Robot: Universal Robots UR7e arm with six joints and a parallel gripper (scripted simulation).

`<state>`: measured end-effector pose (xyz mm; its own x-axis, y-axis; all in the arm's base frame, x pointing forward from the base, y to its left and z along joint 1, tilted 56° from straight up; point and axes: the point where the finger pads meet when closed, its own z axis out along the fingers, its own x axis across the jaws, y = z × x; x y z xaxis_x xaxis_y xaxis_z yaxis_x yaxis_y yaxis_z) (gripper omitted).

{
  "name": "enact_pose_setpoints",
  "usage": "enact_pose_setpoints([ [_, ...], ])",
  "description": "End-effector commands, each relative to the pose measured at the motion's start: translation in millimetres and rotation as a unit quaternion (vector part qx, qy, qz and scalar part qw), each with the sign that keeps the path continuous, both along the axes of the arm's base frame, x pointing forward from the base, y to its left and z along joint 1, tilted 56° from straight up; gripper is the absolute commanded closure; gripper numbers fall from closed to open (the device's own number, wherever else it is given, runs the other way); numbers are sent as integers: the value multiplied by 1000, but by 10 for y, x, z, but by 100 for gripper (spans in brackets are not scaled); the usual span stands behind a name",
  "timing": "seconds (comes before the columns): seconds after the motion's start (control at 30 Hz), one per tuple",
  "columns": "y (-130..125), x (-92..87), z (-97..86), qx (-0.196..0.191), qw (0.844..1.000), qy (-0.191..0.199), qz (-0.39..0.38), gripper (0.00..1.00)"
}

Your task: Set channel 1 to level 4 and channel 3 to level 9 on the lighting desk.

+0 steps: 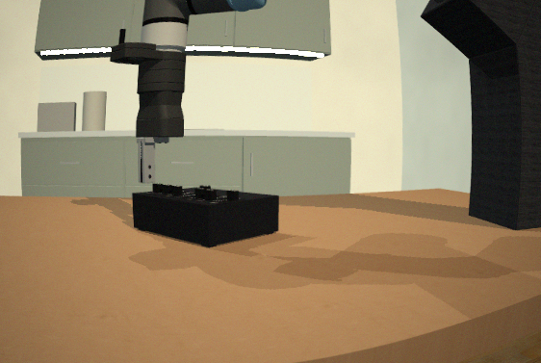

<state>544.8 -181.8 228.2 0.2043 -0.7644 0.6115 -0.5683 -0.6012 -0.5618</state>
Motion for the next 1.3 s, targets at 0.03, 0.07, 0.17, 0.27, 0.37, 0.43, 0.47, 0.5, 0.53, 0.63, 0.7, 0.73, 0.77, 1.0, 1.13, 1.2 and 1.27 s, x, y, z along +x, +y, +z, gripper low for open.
enact_pose_setpoints([
  [0.03, -15, 50, -3, -2, 1000, -2, 0, 100],
  [0.07, -17, 56, -7, -2, 1000, -2, 0, 100],
  [0.17, -21, 71, -17, -2, 1000, -2, 0, 100],
  [0.27, -24, 81, -24, -2, 1000, -2, 0, 100],
  [0.37, -25, 83, -26, -2, 1000, -2, 0, 100],
  [0.43, -25, 86, -28, -2, 1000, -2, 0, 100],
  [0.47, -26, 86, -28, -2, 1000, -2, 0, 100],
  [0.5, -26, 86, -28, -2, 1000, -2, 0, 100],
  [0.53, -26, 86, -28, -2, 1000, -2, 0, 100],
  [0.63, -26, 86, -28, -2, 1000, -2, 0, 100],
  [0.7, -26, 86, -28, -2, 1000, -2, 0, 100],
  [0.73, -26, 86, -28, -2, 1000, -2, 0, 100],
  [0.77, -26, 86, -28, -2, 1000, -2, 0, 100],
  [1.0, -27, 85, -29, -2, 1000, -2, 0, 100],
  [1.13, -30, 82, -32, -2, 1000, -2, 0, 100],
  [1.2, -33, 80, -35, -2, 1000, -2, 0, 100],
  [1.27, -37, 76, -38, -2, 1000, -2, 0, 100],
])
